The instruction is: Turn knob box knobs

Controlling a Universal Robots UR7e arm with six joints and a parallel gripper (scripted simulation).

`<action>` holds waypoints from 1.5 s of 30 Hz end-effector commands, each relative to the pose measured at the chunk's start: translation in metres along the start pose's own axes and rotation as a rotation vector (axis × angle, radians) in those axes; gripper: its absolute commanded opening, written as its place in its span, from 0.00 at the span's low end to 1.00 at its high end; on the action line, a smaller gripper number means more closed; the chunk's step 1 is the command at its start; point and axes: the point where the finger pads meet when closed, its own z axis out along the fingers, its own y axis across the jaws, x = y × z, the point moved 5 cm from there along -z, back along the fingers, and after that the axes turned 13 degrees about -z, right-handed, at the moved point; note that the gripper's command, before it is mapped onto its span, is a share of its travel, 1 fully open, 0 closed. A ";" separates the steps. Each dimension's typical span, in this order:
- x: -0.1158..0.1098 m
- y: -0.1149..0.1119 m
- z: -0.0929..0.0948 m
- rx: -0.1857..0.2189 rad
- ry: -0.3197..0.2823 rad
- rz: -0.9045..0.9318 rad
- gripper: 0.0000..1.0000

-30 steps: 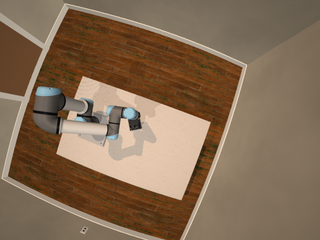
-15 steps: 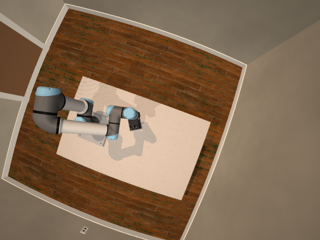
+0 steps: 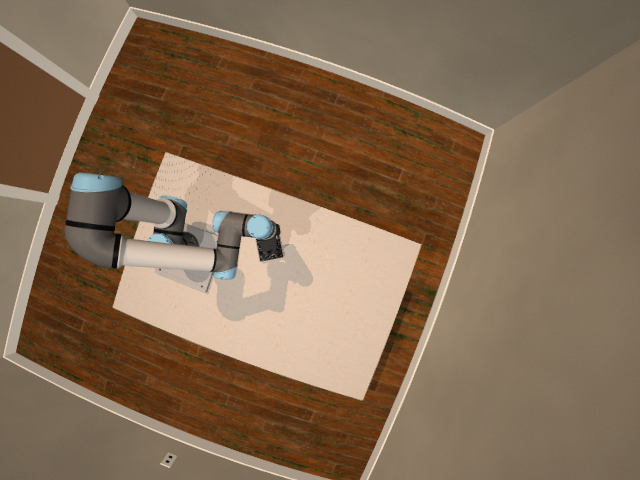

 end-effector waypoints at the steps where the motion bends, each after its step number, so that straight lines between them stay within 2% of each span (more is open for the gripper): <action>1: 0.000 -0.001 -0.002 0.003 0.002 0.000 0.46; 18: -0.001 0.001 0.007 -0.002 -0.001 0.000 0.46; 45: -0.001 0.000 0.037 -0.002 -0.001 0.000 0.46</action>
